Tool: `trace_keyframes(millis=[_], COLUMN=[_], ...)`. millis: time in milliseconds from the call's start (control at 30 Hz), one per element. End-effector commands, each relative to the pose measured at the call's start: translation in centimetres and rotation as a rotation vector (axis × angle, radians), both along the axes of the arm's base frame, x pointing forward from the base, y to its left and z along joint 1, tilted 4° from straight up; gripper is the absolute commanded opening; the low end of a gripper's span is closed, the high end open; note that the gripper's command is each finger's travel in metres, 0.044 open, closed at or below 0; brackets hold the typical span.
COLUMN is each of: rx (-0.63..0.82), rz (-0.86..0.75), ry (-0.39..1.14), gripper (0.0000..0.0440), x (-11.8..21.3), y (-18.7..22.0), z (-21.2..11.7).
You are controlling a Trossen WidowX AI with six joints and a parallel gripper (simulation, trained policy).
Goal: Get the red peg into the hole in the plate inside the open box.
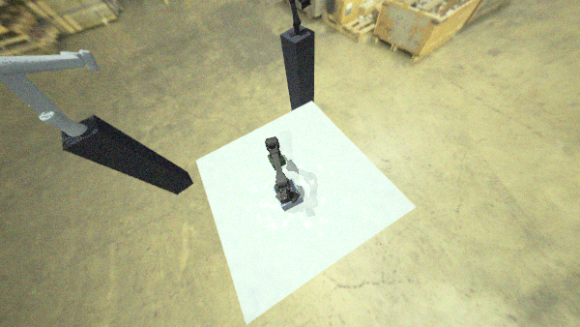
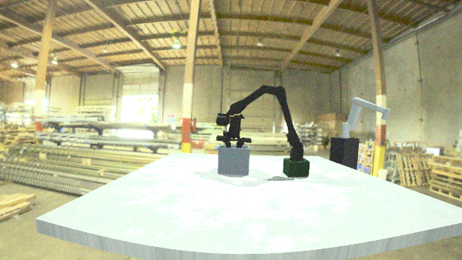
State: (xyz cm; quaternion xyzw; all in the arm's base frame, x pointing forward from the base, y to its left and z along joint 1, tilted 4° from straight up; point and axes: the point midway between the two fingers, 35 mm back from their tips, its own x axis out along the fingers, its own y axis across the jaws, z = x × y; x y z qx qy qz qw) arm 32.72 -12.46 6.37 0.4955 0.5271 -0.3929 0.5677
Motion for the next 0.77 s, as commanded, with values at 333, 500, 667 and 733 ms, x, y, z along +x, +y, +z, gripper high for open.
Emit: trace_keyframes(millis=[333, 500, 667, 733], rx=[0.103, 0.119, 0.130, 0.131], rz=[0.000, 0.003, 0.010, 0.016], ry=[-0.113, -0.165, -0.219, -0.242], gripper=[0.0229, 0.0238, 0.0244, 0.0246], x=[1.4, 2.0, 2.5, 2.8], y=[-1.3, -1.9, -2.6, -2.9], z=[4.0, 5.6, 7.3, 8.0])
